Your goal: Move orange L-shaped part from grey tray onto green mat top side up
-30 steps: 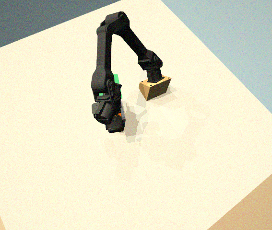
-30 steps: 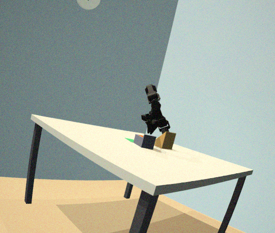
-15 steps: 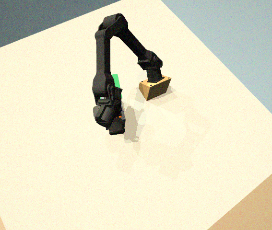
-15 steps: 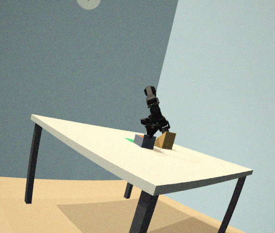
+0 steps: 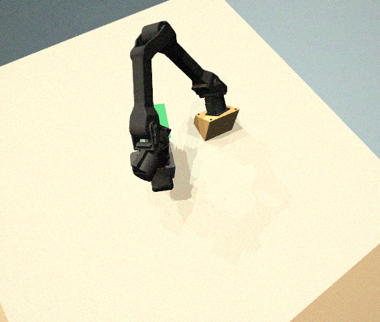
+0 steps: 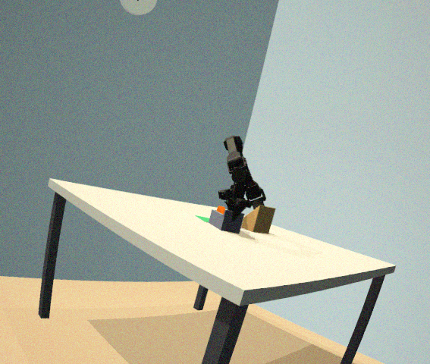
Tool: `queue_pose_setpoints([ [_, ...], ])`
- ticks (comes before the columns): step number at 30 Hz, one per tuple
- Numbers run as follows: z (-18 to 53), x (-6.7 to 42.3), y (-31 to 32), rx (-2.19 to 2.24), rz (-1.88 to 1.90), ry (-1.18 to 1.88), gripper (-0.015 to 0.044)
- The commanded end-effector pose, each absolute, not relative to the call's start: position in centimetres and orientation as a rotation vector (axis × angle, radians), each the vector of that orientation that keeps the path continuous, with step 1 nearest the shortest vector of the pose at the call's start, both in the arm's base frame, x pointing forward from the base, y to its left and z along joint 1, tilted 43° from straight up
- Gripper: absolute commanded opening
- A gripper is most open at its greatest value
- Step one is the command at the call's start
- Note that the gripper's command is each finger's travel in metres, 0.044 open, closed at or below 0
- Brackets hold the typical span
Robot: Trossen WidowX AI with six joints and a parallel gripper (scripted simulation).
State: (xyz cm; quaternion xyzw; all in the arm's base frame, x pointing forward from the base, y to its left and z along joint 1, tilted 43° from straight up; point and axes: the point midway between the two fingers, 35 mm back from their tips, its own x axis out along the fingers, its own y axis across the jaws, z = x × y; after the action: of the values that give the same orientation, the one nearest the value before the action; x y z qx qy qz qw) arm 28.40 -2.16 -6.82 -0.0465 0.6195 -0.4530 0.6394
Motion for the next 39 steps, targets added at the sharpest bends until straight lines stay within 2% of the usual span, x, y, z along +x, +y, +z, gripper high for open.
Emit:
queue_pose_setpoints([
  [1,-7.59,27.72,-2.90,-0.125,-1.040,1.426,0.0180],
  [39,-7.71,28.24,-2.30,-0.117,-1.038,1.422,0.0180],
])
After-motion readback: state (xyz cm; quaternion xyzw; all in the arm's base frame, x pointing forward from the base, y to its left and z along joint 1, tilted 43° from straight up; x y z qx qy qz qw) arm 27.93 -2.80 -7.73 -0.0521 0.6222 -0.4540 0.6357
